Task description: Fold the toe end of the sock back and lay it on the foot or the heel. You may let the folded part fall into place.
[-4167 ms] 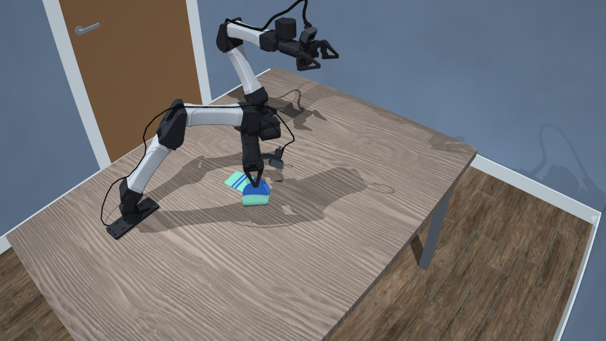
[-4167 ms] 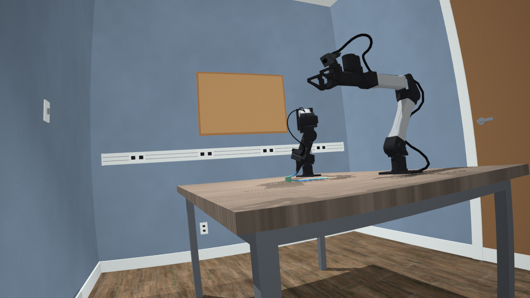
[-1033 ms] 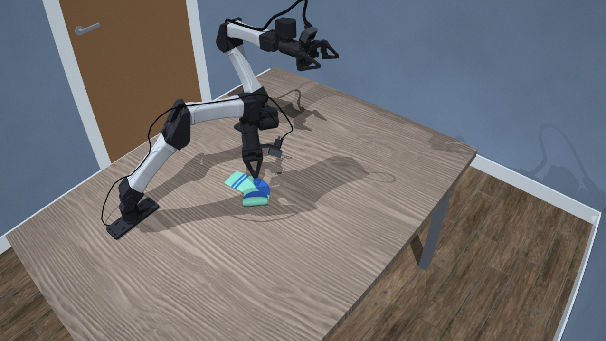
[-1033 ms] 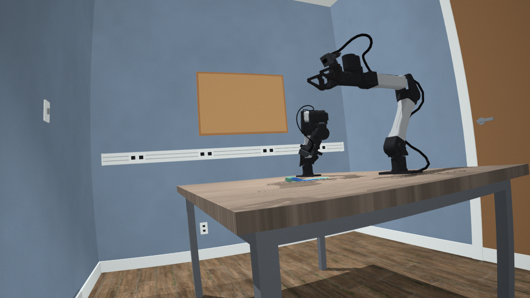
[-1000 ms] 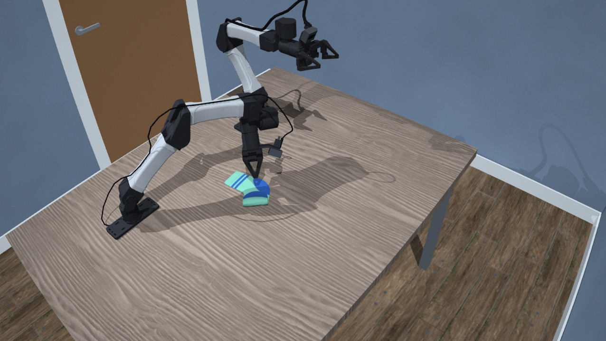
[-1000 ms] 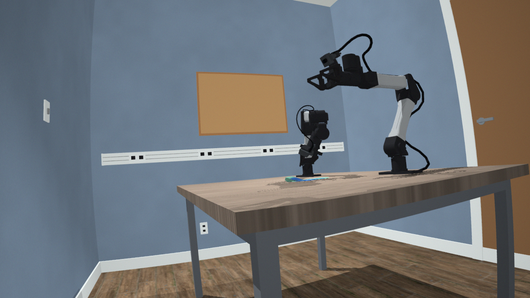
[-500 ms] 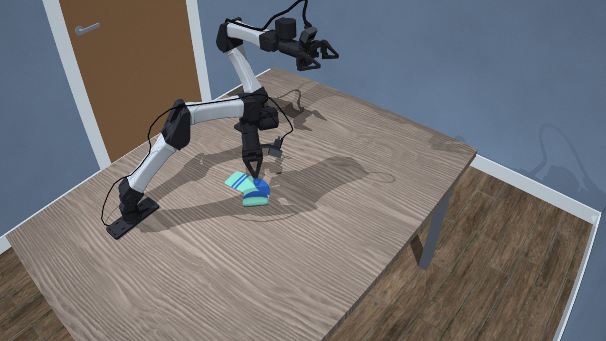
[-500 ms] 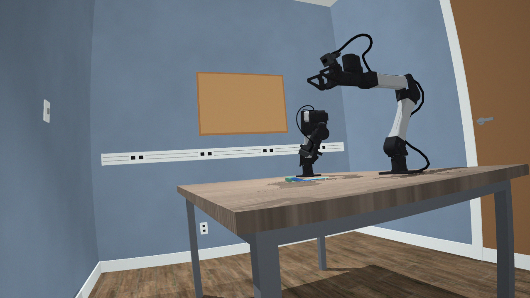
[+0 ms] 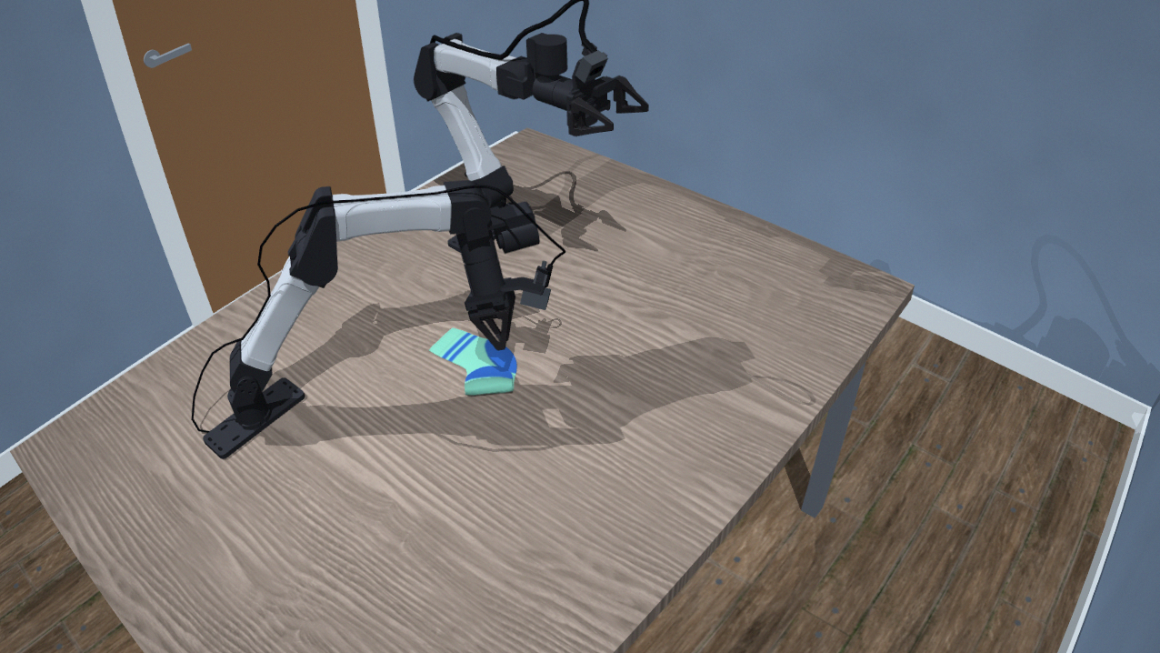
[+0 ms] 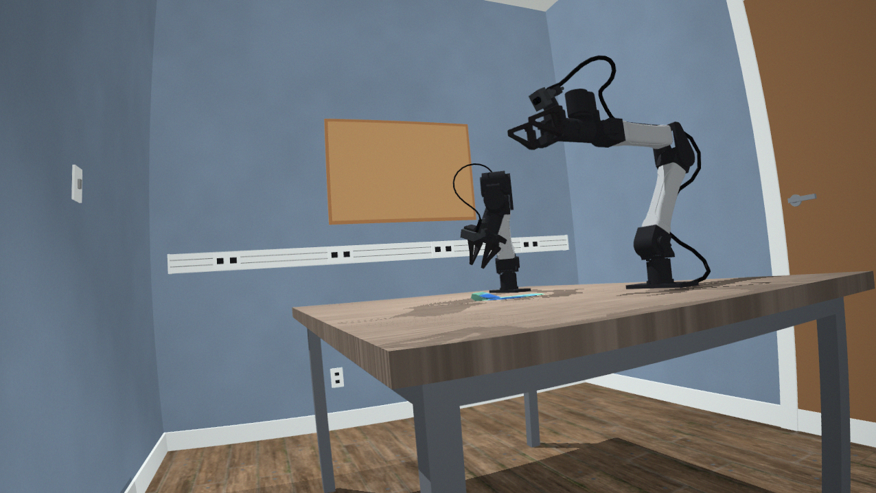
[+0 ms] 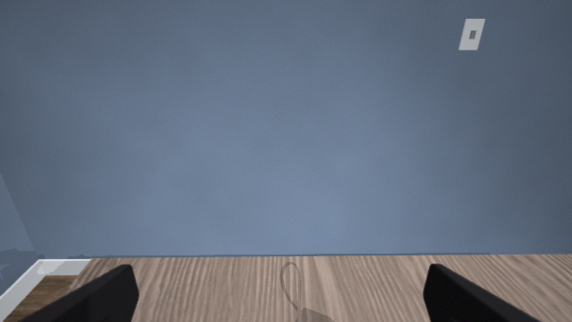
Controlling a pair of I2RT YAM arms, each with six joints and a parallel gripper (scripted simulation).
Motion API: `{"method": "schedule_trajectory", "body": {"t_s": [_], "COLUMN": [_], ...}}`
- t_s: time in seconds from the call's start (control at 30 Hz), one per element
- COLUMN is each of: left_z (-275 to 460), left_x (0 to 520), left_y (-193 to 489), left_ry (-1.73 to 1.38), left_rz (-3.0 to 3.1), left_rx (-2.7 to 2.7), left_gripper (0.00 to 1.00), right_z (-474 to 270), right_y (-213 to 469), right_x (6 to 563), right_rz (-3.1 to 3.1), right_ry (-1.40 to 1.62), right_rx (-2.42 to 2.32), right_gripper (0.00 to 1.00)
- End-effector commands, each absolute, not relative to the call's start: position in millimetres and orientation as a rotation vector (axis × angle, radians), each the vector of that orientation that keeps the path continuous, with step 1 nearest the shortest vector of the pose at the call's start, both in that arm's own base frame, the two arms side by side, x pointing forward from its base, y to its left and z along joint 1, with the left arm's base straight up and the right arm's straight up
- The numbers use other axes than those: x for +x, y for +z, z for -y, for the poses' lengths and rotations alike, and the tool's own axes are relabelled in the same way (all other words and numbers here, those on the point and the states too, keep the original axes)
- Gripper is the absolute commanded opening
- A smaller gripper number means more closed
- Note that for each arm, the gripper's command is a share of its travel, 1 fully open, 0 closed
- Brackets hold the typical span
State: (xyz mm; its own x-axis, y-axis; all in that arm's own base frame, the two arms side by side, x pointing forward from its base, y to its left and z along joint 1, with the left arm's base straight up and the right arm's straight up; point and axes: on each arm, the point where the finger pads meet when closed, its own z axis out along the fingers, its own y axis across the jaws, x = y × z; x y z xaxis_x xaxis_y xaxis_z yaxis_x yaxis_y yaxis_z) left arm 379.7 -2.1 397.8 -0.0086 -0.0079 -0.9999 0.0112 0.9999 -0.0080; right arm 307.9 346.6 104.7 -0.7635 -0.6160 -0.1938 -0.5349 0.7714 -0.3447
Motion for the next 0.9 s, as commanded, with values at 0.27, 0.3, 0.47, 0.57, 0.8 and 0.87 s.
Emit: {"method": "schedule_trajectory", "body": {"t_s": [0.27,0.3,0.47,0.57,0.8,0.87], "left_z": [-2.5,-2.5,-2.1,-2.6,-1.7,-1.7], "left_x": [371.6,371.5,370.6,370.4,375.2,375.0], "left_y": [422.3,422.4,423.3,424.2,421.3,421.5], "left_ry": [0.012,0.012,0.01,0.011,0.014,0.013], "left_rz": [-1.525,-1.525,-1.524,-1.522,-1.529,-1.529], "left_rx": [-0.003,-0.003,0.001,-0.001,-0.001,-0.001], "left_gripper": [1.0,1.0,1.0,1.0,1.0,1.0], "right_z": [-317.7,-313.2,-299.9,-286.1,-249.0,-237.9], "right_y": [171.2,175.6,189.2,202.0,236.5,245.5], "right_x": [366.9,371.1,383.1,393.1,415.7,420.2], "right_rz": [-2.536,-2.526,-2.49,-2.453,-2.344,-2.312], "right_ry": [-0.052,-0.037,0.008,0.045,0.116,0.13], "right_rx": [-0.643,-0.625,-0.57,-0.519,-0.401,-0.373], "right_gripper": [0.38,0.38,0.38,0.38,0.38,0.38]}}
